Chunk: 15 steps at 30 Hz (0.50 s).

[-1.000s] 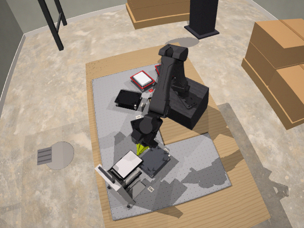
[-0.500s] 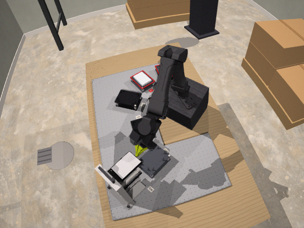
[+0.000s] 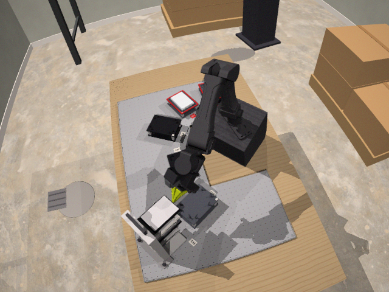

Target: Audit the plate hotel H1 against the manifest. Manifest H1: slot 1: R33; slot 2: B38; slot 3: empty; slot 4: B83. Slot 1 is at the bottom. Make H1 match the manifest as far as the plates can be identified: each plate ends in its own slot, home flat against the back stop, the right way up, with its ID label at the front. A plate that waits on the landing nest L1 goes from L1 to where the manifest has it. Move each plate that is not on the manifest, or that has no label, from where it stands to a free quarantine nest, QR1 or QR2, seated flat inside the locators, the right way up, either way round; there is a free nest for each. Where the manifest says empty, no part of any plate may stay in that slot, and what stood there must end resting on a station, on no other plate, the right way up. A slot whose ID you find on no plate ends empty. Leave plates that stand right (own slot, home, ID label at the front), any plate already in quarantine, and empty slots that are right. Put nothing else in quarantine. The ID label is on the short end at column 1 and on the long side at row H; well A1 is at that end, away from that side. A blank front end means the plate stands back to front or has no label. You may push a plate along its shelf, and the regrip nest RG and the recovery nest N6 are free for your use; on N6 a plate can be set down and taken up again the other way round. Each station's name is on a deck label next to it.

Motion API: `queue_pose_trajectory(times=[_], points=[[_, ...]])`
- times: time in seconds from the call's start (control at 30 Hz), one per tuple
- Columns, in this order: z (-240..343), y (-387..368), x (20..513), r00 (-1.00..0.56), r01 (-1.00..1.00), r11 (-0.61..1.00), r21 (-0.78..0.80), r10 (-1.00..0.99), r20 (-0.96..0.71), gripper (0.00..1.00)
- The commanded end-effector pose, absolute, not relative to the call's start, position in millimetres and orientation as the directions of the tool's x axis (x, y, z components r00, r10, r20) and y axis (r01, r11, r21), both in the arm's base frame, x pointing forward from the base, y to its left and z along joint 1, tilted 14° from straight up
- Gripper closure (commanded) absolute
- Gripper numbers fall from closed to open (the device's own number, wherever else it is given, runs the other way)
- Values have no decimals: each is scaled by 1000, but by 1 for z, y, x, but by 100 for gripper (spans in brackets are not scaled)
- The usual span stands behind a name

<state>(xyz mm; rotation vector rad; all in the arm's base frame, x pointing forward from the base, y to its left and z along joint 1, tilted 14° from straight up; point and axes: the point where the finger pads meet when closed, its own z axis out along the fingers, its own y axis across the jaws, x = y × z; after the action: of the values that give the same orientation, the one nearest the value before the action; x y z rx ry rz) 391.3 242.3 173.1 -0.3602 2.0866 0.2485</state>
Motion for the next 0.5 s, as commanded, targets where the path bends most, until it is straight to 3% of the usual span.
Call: queue_pose_trajectory(times=[0.0, 0.47], points=[[177, 241, 399, -489, -345, 938, 30, -153, -859, 100], [179, 244, 407, -489, -345, 938, 30, -153, -859, 100]])
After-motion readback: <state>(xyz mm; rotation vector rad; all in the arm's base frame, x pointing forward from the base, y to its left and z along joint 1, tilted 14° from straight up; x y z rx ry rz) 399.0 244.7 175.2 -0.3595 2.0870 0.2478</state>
